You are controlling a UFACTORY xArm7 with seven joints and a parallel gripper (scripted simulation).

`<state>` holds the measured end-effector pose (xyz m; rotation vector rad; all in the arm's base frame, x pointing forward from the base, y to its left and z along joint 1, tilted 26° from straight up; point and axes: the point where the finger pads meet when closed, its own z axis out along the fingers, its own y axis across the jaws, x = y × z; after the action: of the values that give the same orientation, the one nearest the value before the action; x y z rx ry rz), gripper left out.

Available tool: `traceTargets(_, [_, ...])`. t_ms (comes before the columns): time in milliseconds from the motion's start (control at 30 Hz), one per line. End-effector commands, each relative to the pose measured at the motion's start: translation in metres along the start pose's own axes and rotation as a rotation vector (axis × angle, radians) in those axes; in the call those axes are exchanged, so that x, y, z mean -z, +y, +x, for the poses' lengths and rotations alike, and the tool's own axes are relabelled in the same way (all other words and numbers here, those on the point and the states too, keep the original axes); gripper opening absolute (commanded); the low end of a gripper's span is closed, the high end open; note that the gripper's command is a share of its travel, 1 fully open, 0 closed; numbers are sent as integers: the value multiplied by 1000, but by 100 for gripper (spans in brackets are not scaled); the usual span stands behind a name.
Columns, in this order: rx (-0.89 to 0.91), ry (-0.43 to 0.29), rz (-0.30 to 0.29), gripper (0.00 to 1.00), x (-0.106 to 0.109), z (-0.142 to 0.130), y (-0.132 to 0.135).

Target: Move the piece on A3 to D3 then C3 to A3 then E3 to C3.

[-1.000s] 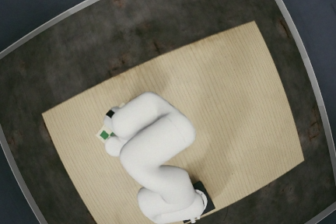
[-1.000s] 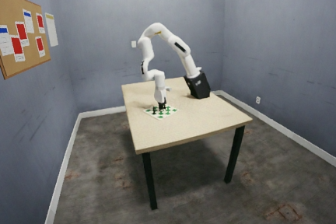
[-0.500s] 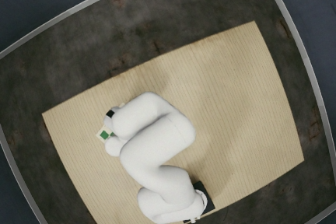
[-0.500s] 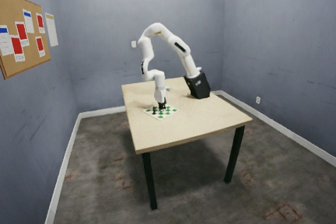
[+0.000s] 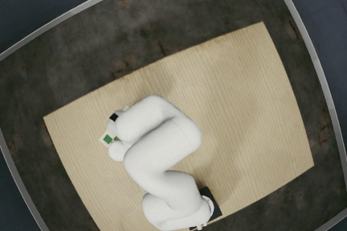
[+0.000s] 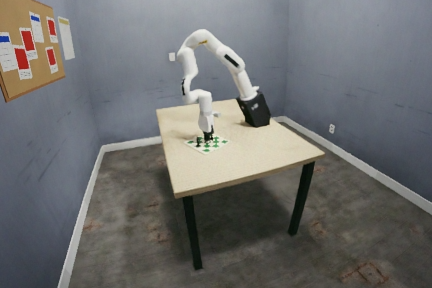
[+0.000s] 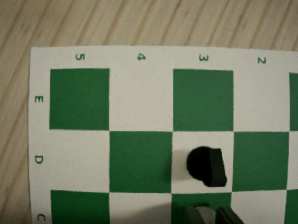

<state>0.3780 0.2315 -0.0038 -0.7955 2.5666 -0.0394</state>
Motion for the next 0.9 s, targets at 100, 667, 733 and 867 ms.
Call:
traceTargets(100, [1, -2, 0, 31, 1, -1, 0])
traceTargets(667, [1, -2, 0, 39, 2, -1, 0])
traceTargets(733, [1, -2, 0, 39, 5, -1, 0])
traceTargets(867, [1, -2, 0, 39, 17, -1, 0])
